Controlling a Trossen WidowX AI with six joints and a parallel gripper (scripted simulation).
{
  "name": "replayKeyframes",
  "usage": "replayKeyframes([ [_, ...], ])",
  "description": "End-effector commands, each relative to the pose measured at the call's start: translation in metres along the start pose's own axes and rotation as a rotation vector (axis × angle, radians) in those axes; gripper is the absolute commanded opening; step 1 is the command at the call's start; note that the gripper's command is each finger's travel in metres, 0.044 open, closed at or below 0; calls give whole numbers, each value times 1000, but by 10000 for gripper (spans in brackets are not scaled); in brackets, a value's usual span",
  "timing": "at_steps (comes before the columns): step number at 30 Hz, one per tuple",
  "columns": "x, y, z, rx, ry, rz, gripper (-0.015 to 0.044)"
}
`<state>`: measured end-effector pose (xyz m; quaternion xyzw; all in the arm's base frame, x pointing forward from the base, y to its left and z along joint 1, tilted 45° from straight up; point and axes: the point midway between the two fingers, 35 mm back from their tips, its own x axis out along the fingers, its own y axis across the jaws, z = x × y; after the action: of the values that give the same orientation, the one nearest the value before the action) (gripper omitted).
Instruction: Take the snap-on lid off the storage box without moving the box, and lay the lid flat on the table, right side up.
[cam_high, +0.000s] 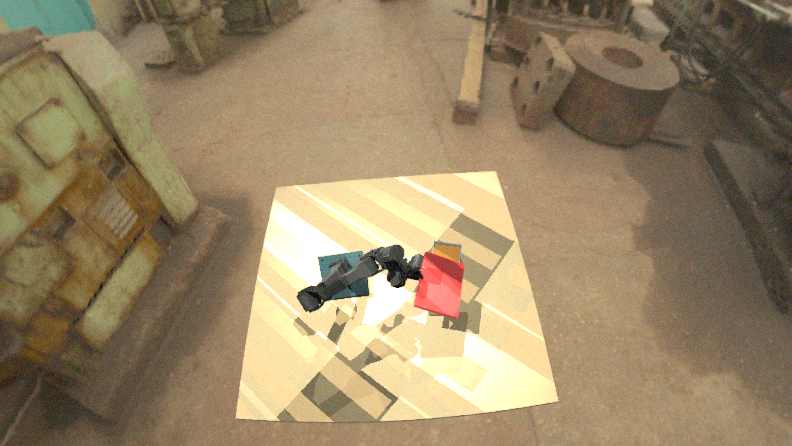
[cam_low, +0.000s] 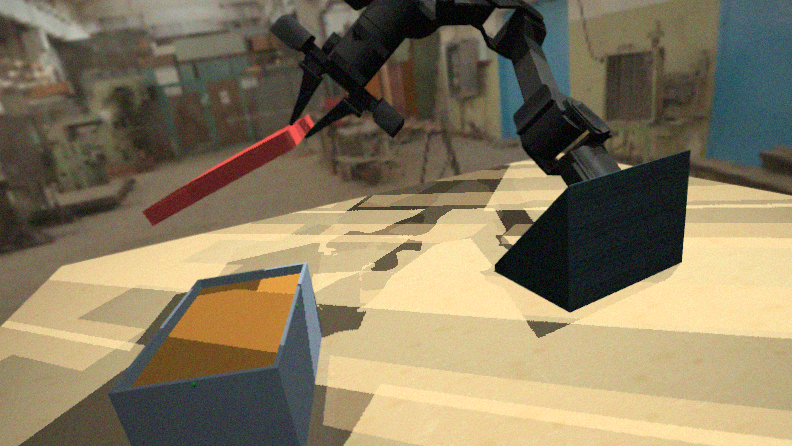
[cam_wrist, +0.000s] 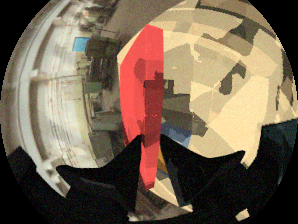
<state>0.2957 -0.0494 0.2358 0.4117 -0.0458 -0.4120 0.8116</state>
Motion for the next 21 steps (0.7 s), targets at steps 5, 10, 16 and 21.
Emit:
replayKeyframes([
  [5, -2, 1, 18, 1, 6, 8, 0],
  [10, -2, 1, 28, 1, 6, 8, 0],
  [16, -2, 1, 40, 0, 6, 8, 0],
  [21, -3, 1, 50, 0, 5, 8, 0],
])
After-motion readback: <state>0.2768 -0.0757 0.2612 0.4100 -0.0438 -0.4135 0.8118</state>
